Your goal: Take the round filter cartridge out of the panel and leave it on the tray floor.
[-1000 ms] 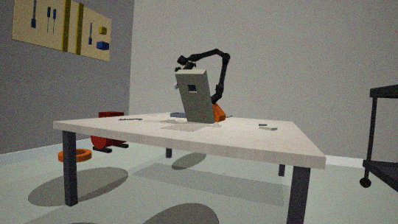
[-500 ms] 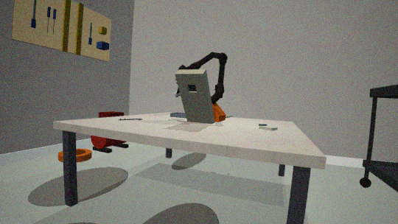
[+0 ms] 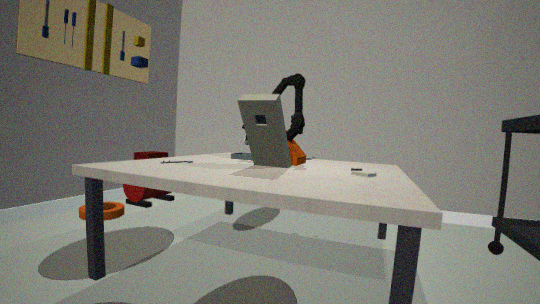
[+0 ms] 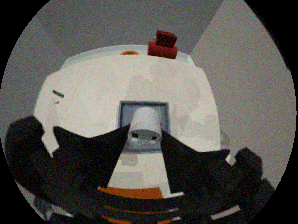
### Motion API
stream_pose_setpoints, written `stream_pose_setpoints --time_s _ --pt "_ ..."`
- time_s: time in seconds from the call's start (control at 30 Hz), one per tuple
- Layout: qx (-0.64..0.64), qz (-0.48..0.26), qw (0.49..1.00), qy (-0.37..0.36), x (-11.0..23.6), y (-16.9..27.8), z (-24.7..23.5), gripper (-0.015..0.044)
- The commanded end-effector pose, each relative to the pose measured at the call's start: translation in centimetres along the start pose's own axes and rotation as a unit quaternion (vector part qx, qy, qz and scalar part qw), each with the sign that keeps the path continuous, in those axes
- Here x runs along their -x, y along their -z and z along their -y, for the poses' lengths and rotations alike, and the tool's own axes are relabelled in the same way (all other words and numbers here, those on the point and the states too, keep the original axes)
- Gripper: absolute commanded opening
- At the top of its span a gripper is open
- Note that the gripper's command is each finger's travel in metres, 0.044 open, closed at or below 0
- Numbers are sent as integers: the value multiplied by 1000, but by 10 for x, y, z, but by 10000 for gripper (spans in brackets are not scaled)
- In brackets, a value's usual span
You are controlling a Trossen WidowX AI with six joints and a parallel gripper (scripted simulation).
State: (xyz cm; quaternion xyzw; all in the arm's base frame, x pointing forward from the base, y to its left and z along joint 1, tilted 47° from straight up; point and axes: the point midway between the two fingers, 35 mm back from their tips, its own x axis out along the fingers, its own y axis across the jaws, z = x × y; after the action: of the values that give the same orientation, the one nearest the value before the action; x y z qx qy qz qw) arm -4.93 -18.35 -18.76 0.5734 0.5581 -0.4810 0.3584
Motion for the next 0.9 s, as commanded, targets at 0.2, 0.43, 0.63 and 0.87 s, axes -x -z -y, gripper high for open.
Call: stream_pose_setpoints --time_s 0.2,0.43,0.63,0.87 --pt "-7 6 1000 7 -27 10 3 0" --pt "-7 6 1000 7 -52 25 3 0" --pt "-7 6 1000 7 -67 36 3 0" --pt "-9 2 1000 4 -64 35 2 131"
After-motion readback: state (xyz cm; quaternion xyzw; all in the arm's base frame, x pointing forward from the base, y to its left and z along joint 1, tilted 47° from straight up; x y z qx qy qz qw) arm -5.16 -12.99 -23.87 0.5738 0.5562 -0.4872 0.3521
